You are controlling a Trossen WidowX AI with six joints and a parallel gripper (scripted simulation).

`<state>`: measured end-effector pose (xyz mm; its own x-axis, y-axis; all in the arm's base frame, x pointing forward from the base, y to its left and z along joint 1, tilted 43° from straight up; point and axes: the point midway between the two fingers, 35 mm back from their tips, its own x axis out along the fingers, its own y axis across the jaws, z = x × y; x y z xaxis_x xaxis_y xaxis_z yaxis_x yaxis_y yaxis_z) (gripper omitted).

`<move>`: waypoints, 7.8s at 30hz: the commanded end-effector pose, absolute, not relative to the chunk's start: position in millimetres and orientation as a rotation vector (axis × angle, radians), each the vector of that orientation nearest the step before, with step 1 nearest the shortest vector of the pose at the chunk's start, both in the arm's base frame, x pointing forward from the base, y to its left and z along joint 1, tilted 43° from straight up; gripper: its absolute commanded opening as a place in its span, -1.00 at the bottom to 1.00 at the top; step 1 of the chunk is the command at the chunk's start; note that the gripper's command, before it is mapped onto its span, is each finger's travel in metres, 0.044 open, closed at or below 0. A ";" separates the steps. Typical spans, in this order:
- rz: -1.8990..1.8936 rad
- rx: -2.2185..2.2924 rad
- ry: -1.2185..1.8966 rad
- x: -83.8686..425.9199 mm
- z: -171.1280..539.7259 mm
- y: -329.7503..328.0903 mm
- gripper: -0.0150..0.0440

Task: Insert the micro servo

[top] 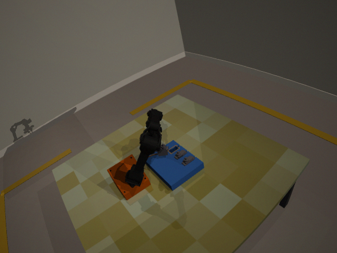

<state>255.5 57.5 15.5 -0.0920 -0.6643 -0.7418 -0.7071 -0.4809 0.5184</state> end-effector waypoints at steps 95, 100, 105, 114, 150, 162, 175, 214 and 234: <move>-0.704 -0.445 1.521 324.9 17.3 48.9 -0.49; -0.704 -0.444 1.520 342.9 18.0 45.8 -0.49; -0.705 -0.444 1.519 360.0 18.8 42.8 -0.49; -0.705 -0.444 1.518 364.8 15.4 38.4 -0.49; -0.706 -0.445 1.518 363.0 -7.0 17.3 -0.49; -0.707 -0.446 1.518 362.0 -15.4 9.7 -0.49; -0.707 -0.446 1.517 360.9 -25.0 1.0 -0.49; -0.696 -0.445 1.524 283.1 27.2 70.9 0.94; -0.684 -0.460 1.521 263.8 73.3 114.7 1.00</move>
<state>264.5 113.7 72.8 -0.0663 -0.6582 -0.7499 0.1173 0.7412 -0.6609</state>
